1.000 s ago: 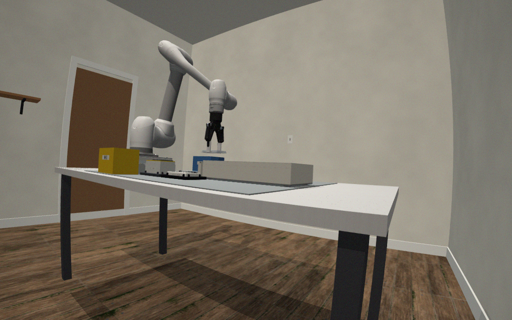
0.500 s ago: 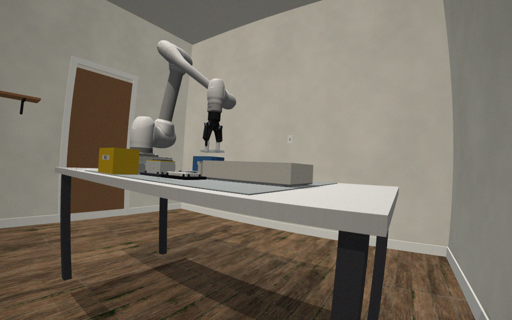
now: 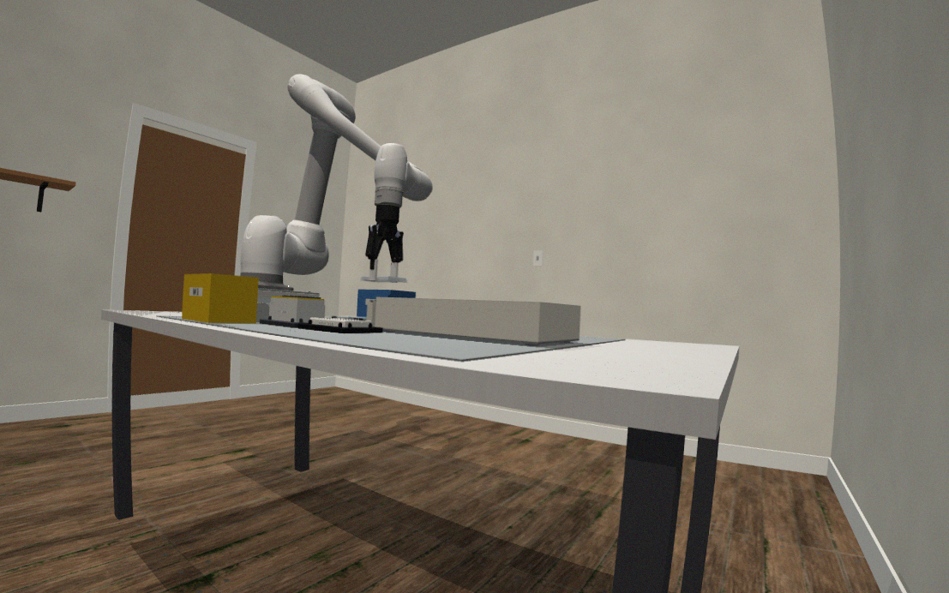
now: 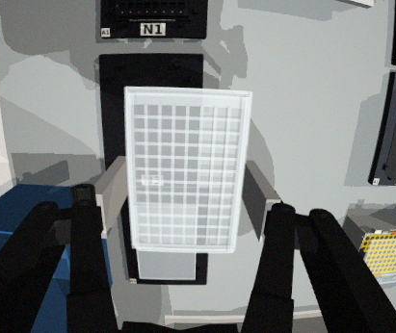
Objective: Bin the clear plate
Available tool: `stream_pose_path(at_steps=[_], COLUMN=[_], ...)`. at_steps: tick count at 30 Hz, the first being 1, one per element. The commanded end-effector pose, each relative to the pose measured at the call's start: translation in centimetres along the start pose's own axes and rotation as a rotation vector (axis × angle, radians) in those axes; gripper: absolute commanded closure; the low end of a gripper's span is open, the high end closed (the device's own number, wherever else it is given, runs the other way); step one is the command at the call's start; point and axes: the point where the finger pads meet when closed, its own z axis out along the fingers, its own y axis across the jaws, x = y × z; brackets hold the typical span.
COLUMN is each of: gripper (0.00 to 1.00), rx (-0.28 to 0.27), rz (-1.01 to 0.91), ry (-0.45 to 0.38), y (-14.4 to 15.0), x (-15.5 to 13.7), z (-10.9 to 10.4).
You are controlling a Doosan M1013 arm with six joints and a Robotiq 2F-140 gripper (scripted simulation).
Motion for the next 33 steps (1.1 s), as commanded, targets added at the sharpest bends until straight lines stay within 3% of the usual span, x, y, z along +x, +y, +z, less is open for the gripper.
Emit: stream_pose_path(at_steps=[1, 33], gripper=[0.90, 0.90], rx=[0.000, 0.000], rz=[0.000, 0.000], ry=[0.000, 0.000], y=[0.7, 7.7], x=[-0.2, -2.6], z=[0.0, 0.0])
